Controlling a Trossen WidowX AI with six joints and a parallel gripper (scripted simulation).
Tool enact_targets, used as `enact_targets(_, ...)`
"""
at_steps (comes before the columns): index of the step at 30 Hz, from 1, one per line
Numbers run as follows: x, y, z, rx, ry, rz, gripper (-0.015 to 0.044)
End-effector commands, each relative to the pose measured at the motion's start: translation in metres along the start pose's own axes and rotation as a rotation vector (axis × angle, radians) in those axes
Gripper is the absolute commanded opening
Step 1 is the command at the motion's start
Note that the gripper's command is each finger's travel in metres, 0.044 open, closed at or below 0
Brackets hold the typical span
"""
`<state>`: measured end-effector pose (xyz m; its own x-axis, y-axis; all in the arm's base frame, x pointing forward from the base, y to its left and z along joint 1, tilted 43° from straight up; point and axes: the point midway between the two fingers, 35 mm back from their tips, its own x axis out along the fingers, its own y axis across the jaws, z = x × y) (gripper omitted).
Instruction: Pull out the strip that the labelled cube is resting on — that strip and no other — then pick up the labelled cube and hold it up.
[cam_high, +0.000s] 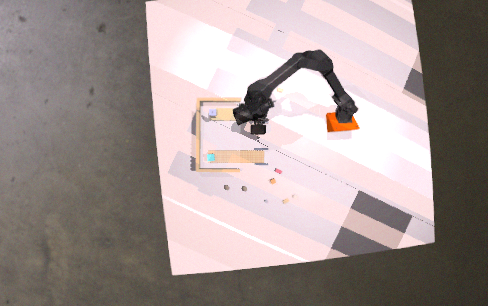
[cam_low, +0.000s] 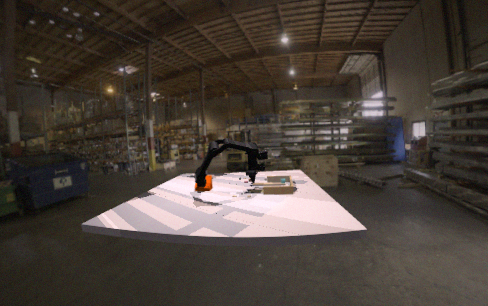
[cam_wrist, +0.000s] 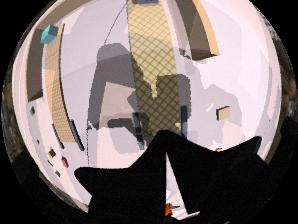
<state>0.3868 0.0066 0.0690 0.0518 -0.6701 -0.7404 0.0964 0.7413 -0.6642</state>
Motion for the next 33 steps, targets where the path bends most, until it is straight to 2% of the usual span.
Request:
enact_targets(1, 0.008, 0.0, -0.002, -0.009, 0.005, -0.003, 0.0)
enact_targets(33, 0.053, -0.004, -0.005, -0.008, 0.005, -0.006, 0.0)
